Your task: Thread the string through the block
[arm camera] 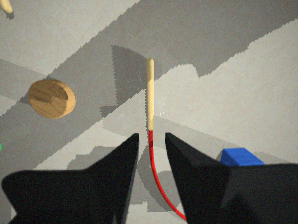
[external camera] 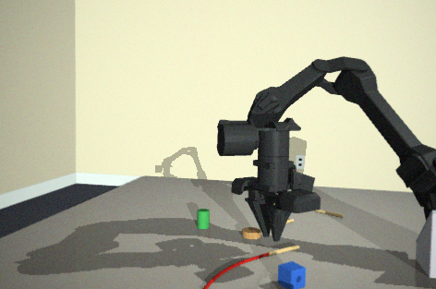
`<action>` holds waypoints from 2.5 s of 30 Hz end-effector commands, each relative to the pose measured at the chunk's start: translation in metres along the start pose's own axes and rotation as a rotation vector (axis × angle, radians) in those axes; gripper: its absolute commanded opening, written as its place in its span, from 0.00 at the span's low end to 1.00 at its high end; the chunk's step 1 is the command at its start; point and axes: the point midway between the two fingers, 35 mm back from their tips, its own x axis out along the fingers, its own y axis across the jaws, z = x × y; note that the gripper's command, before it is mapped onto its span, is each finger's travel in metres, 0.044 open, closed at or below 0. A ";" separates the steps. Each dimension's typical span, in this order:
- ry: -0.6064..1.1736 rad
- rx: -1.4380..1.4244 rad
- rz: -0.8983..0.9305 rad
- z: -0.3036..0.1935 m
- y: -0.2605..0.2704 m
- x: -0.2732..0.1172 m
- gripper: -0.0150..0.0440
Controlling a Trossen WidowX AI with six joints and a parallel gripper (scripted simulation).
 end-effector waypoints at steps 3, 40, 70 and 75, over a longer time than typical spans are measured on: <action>-0.002 -0.002 0.004 0.001 0.001 0.011 0.46; -0.002 0.000 0.000 0.001 0.000 0.021 0.25; -0.001 0.000 -0.001 0.000 0.000 -0.018 0.25; -0.001 0.000 -0.001 0.001 -0.001 -0.024 0.25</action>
